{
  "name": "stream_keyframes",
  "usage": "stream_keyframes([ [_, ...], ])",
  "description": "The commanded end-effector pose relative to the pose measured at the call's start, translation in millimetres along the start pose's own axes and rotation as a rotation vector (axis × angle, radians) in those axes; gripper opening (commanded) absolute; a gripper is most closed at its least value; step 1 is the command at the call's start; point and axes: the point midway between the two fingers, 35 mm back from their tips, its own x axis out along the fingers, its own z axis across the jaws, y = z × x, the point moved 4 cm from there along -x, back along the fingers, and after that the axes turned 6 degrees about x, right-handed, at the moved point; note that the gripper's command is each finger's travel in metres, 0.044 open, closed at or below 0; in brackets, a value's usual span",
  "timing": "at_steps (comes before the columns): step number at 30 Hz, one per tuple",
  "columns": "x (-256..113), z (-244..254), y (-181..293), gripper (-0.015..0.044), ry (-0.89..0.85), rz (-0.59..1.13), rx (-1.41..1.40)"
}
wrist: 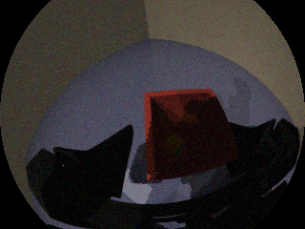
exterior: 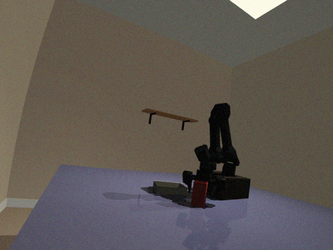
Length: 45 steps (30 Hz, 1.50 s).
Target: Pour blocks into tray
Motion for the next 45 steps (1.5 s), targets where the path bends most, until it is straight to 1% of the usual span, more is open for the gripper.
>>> stream_keyframes([
  [1,3.7,-0.8,1.2,0.0387,0.004,0.003,0.007],
  [3,3.7,-0.8,1.2,0.0337,0.004,0.003,0.007],
  [9,3.7,-0.8,1.2,0.0337,0.004,0.003,0.007],
  [25,3.7,-0.8,1.2,0.023,0.004,0.003,0.007],
  [34,-3.7,0.5,-8.7,0.0,0.004,0.003,0.006],
  [45,-14.9,2.6,-23.0,0.0,0.004,0.002,0.006],
])
